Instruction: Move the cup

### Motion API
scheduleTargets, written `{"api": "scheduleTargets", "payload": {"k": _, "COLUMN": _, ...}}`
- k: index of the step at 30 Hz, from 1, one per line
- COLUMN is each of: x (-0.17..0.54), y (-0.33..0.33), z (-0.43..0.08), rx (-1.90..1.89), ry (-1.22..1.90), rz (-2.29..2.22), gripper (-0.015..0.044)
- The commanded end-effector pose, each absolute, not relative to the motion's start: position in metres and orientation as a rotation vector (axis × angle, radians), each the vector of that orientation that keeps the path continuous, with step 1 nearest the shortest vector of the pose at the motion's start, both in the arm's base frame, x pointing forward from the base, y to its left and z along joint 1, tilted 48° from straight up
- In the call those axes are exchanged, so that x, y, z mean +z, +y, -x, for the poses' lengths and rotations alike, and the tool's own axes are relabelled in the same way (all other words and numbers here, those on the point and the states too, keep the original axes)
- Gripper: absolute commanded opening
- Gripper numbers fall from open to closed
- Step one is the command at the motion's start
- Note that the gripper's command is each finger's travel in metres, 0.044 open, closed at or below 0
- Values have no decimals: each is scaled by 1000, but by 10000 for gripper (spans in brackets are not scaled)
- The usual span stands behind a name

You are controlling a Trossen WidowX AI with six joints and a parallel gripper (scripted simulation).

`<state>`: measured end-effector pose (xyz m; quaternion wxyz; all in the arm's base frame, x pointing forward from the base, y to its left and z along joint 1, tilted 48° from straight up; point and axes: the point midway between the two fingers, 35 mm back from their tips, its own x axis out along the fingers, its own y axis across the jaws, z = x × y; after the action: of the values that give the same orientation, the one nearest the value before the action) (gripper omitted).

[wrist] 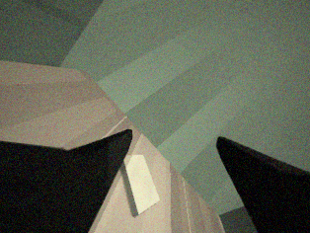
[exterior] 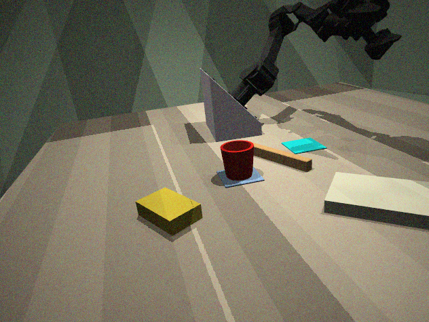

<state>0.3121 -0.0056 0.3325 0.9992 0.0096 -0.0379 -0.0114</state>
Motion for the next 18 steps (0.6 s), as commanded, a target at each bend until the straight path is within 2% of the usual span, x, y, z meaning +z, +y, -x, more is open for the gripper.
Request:
{"api": "scheduleTargets", "payload": {"k": 1, "x": 331, "y": -6, "z": -313, "rx": -23, "ry": -70, "rz": -15, "gripper": 374}}
{"api": "scheduleTargets", "payload": {"k": 5, "x": 305, "y": -16, "z": -333, "rx": -23, "ry": 75, "rz": 86, "gripper": 269}}
{"api": "scheduleTargets", "payload": {"k": 10, "x": 233, "y": -45, "z": -366, "rx": 42, "ry": 420, "rz": 271, "gripper": 148}}
{"api": "scheduleTargets", "payload": {"k": 18, "x": 126, "y": -79, "z": -377, "rx": 380, "ry": 846, "rz": 460, "gripper": 148}}
